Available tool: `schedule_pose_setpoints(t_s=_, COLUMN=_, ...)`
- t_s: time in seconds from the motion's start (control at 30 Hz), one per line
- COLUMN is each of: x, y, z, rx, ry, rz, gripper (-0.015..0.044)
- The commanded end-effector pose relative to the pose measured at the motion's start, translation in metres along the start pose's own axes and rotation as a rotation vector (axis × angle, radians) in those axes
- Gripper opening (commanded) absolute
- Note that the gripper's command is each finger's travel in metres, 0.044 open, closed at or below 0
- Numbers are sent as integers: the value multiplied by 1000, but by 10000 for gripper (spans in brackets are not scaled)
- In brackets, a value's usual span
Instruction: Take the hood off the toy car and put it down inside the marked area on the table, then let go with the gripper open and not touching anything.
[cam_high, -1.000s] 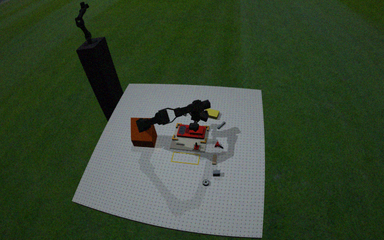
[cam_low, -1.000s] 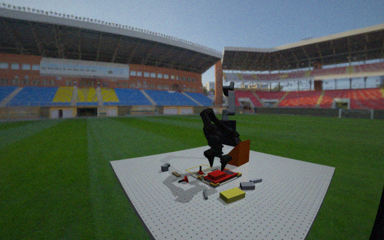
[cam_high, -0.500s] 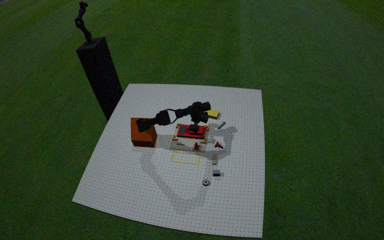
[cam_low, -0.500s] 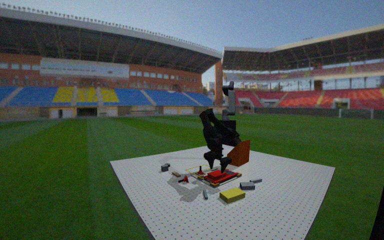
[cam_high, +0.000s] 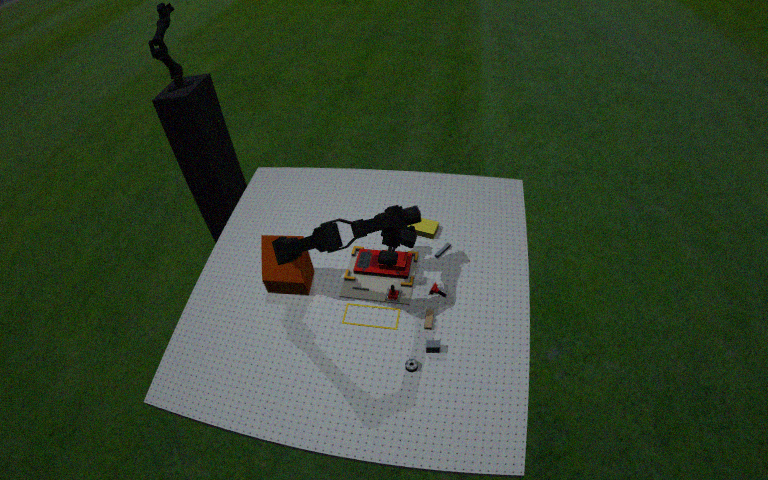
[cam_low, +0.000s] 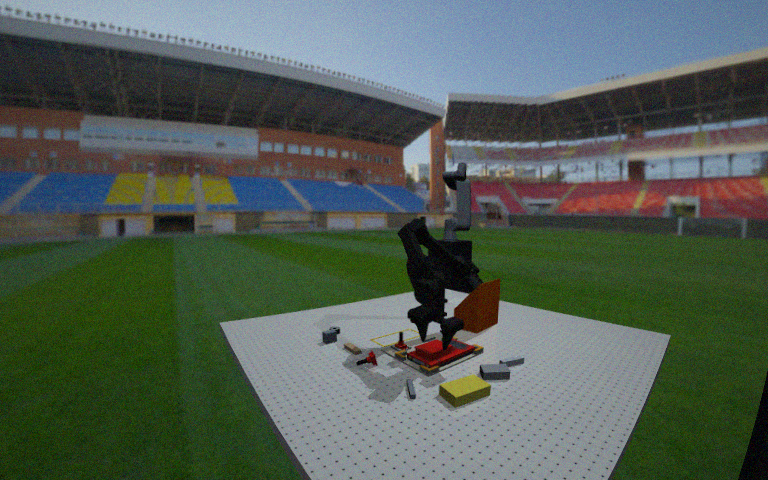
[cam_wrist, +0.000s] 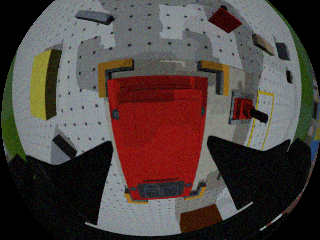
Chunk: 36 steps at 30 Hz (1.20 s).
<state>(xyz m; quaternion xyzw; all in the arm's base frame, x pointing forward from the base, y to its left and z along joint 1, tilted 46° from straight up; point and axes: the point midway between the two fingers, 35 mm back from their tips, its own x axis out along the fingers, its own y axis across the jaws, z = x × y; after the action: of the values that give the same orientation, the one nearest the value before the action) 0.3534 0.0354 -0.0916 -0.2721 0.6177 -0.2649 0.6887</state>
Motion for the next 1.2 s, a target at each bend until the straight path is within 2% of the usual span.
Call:
schedule_pose_setpoints(t_s=0.0, x=3, y=0, z=-2, rx=-7, ry=1, rz=-7, gripper=440)
schedule_pose_setpoints(t_s=1.17, x=20, y=-1, z=-2, rx=-8, ry=1, rz=-8, gripper=440)
